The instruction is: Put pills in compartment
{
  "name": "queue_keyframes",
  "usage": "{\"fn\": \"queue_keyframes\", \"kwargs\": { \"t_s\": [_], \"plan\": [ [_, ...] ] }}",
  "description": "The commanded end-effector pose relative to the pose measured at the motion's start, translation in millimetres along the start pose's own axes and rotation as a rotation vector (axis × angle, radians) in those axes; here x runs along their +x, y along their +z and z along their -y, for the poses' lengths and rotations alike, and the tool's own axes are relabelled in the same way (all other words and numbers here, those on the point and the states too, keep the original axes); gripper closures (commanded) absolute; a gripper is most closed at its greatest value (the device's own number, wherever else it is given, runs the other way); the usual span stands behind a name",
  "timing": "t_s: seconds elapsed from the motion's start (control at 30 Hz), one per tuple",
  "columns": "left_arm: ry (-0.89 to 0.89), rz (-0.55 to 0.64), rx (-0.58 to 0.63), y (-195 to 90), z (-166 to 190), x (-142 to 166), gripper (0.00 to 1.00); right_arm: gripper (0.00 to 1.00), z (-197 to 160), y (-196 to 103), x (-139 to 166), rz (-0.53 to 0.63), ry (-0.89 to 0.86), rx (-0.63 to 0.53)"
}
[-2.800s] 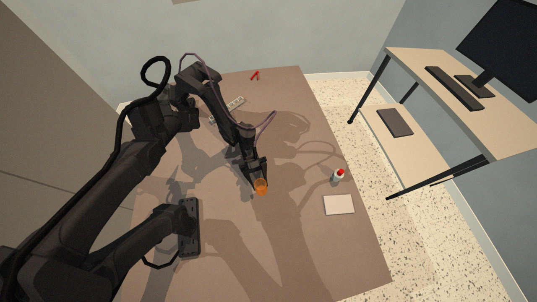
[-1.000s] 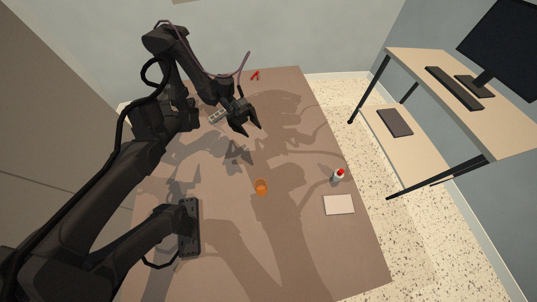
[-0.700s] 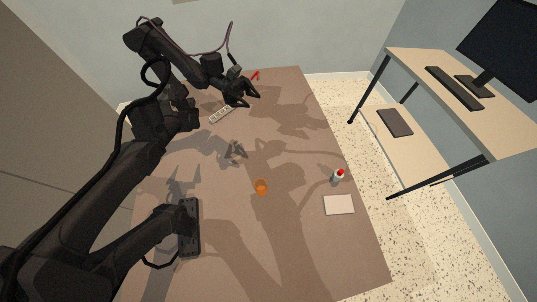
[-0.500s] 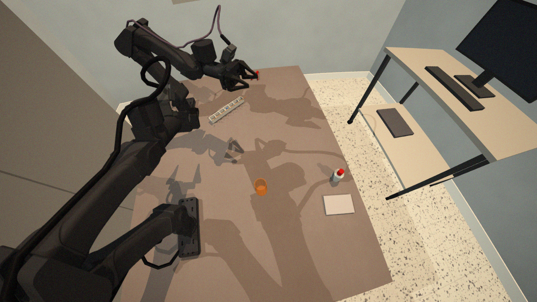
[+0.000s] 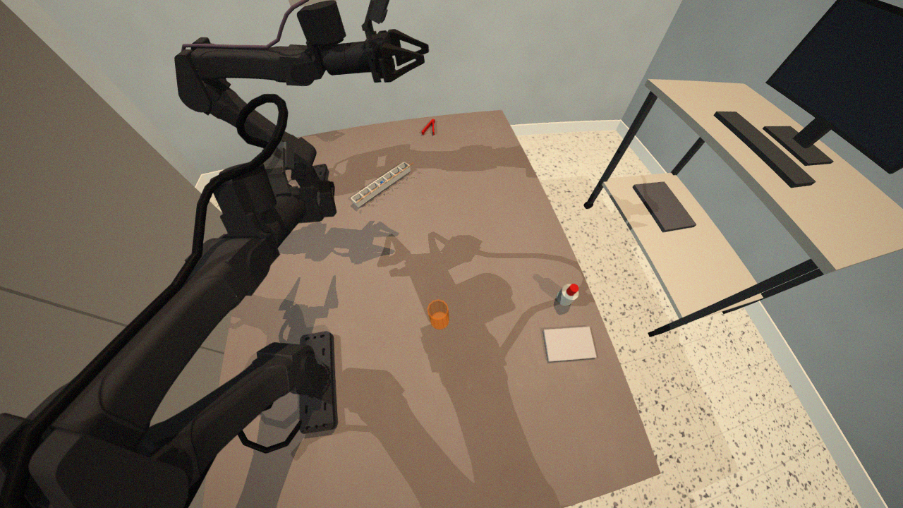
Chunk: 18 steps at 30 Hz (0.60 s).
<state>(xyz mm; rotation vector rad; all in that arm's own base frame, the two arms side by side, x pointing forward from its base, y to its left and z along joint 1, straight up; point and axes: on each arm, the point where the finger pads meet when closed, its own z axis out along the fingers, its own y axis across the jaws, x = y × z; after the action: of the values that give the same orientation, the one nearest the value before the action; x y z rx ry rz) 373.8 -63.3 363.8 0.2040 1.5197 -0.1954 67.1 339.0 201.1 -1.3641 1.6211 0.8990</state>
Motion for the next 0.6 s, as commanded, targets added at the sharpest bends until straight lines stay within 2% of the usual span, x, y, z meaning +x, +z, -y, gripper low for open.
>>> {"fn": "queue_keyframes", "kwargs": {
  "t_s": [0.0,0.27,0.47,0.5,0.57],
  "plan": [
    [-0.016,-0.034,-0.067,-3,-16,-11,0.44,0.00,-1,-4,-8,0.028,-0.004,0.002],
    [-0.027,-0.022,-0.213,-5,-58,-49,0.44,0.00,-1,-4,-8,0.028,-0.004,0.002],
    [-0.029,-0.016,-0.250,-6,-69,-59,0.44,0.00,-1,-4,-8,0.028,-0.004,0.002],
    [-0.028,-0.023,-0.250,-6,-69,-57,0.32,0.00,-1,-4,-8,0.028,-0.004,0.002],
    [-0.028,-0.023,-0.250,-6,-69,-57,0.32,0.00,-1,-4,-8,0.028,-0.004,0.002]
  ]
}}
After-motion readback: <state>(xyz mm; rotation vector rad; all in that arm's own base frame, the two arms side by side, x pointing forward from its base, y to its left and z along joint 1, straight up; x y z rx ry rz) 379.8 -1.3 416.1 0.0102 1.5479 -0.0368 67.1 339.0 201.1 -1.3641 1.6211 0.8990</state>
